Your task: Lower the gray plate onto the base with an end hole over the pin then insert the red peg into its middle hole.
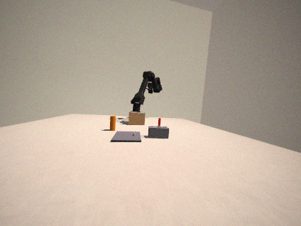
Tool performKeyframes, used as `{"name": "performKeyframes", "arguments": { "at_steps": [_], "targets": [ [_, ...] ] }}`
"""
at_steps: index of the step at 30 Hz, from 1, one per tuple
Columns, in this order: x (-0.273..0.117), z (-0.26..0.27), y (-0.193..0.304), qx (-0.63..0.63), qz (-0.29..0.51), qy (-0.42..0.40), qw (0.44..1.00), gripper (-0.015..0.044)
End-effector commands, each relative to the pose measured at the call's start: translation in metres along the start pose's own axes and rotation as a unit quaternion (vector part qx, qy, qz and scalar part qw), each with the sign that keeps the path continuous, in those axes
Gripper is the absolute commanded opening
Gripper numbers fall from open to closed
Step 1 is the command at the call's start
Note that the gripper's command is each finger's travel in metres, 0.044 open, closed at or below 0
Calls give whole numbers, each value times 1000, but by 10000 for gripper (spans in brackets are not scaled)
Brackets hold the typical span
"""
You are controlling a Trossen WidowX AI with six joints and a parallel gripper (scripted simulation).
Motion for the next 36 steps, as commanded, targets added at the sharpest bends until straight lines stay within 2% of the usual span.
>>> {"name": "performKeyframes", "arguments": {
  "at_steps": [1, 5, 12, 21, 30, 36],
  "targets": [
    [0, 0, 0, 0, 0, 0, 1000, 426],
    [-12, 1, 6, 12, 24, -6, 1000, 440],
    [-62, 5, 23, 55, 121, -28, 991, 440],
    [-178, 0, 44, 119, 327, -55, 936, 440],
    [-280, -14, 28, 156, 491, -67, 854, 440],
    [-353, -26, 0, 190, 598, -68, 775, 440]
  ]
}}
Point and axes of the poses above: the point midway between the two fingers, 35 mm back from their tips, its own x axis out along the fingers, its own z axis across the jaws, y = z × x, the point moved 10 cm from there along -x, back along the fingers, and after that the axes turned 10 degrees about -x, right-handed, at the moved point
